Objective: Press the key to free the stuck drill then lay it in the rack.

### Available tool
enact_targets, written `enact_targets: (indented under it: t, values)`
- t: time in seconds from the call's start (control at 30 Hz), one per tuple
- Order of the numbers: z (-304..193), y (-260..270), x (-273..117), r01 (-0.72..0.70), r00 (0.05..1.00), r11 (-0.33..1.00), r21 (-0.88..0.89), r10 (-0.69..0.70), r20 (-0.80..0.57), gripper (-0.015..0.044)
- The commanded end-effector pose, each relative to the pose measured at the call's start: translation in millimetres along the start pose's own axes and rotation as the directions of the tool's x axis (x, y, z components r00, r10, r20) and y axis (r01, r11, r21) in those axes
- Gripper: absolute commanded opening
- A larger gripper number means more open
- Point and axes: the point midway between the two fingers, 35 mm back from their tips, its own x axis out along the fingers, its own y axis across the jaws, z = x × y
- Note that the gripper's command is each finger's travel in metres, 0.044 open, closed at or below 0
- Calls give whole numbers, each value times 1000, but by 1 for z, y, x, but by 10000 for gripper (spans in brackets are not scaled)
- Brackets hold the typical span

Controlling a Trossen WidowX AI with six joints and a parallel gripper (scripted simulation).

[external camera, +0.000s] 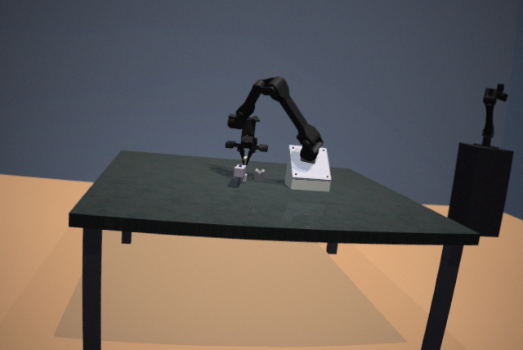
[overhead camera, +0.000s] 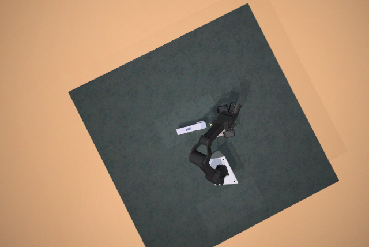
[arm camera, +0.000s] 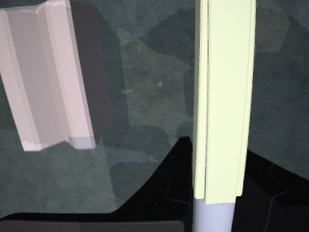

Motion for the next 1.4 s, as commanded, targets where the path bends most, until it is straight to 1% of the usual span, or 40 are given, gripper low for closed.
enact_targets:
  t: [0.0, 1.37]
  values:
    - [-2, 0, -2, 5, 1000, 1000, -6, -5, -4, 0]
    - [-18, 64, -5, 3, 1000, 1000, -3, -3, -6, 0]
